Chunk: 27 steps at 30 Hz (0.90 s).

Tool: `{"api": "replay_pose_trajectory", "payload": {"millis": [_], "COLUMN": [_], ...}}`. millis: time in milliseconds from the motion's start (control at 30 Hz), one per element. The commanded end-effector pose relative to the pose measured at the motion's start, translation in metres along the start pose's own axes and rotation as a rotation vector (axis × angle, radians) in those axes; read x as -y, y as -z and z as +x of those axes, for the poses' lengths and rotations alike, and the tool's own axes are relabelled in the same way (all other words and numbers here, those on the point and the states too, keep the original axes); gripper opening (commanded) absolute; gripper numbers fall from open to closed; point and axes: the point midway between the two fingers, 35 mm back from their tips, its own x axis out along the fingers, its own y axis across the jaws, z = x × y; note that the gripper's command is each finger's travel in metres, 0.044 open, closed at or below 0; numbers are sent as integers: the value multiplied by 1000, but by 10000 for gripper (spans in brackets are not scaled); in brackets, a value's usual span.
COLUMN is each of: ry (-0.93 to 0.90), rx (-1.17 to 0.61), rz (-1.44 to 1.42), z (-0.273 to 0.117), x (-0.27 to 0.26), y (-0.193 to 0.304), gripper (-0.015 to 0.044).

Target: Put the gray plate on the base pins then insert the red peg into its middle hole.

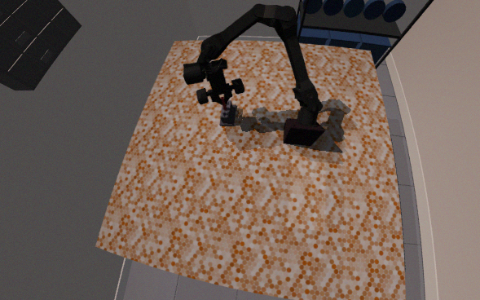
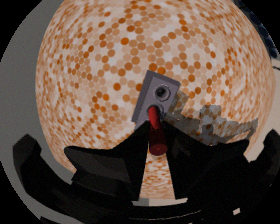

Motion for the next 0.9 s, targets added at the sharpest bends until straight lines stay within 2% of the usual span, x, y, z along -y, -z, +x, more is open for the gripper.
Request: {"api": "replay_pose_trajectory", "payload": {"millis": [0, 500, 700, 867], "ry": [2, 0, 0, 0], "rx": [0, 0, 0, 0], "rz": [-2, 2, 2, 2], "z": [1, 1, 1, 1], "x": [1, 0, 0, 0], "y": [1, 1, 1, 1], "gripper": [0, 0, 150, 150]}}
